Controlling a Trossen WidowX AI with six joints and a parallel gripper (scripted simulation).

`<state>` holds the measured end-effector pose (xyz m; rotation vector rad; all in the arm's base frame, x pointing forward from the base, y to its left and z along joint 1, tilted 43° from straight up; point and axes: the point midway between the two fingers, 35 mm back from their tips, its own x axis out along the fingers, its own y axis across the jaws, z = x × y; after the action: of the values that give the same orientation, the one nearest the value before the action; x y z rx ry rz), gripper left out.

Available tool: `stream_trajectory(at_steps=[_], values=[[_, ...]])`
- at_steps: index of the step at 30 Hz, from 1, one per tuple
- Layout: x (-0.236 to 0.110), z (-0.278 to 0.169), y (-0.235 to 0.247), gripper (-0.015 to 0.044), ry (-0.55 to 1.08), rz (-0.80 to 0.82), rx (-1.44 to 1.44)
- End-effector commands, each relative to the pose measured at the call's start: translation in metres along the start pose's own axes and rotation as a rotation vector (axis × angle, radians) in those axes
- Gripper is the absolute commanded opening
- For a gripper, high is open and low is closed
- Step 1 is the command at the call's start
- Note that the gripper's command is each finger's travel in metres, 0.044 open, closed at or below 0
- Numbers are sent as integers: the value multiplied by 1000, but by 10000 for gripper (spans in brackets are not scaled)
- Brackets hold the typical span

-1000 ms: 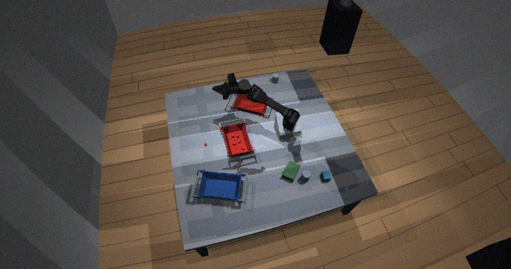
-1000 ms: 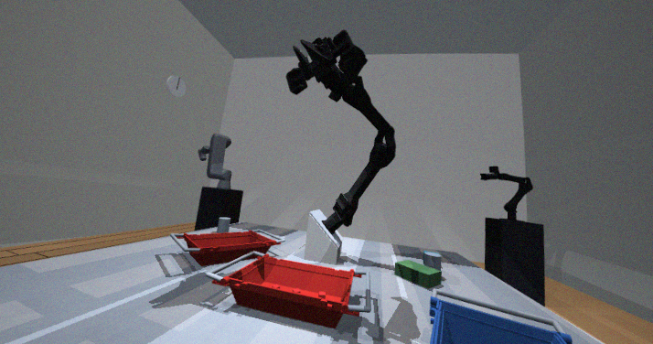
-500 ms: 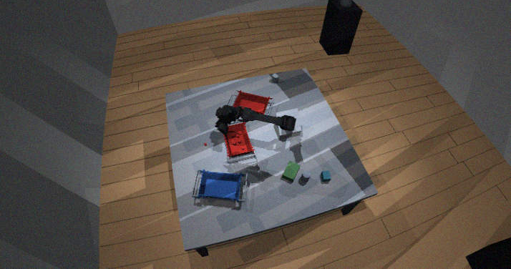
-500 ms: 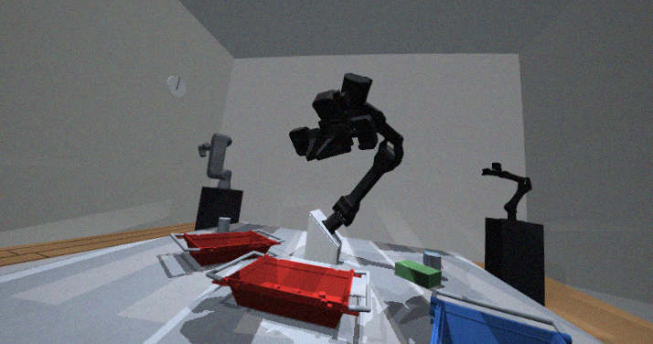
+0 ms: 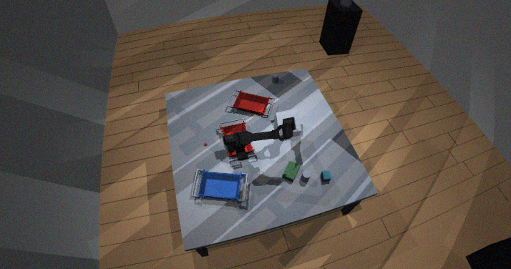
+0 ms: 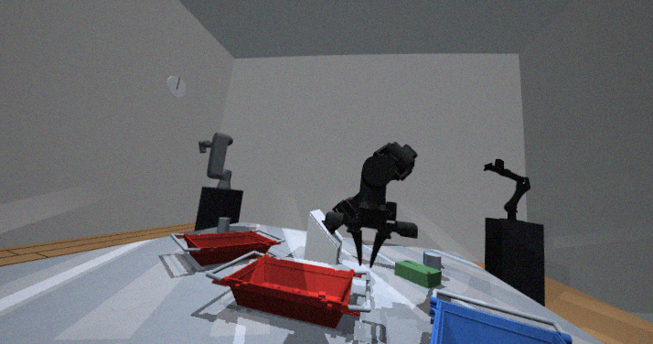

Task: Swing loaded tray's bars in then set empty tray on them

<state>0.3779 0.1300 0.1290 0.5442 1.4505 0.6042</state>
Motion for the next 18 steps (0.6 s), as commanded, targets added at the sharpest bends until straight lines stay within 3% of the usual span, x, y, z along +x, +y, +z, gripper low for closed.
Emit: stream_trajectory(at_steps=[1, 8, 18], values=[[11, -18, 8, 86, 82, 19, -34], [16, -18, 8, 86, 82, 19, -34], [63, -22, 10, 86, 81, 21, -34]])
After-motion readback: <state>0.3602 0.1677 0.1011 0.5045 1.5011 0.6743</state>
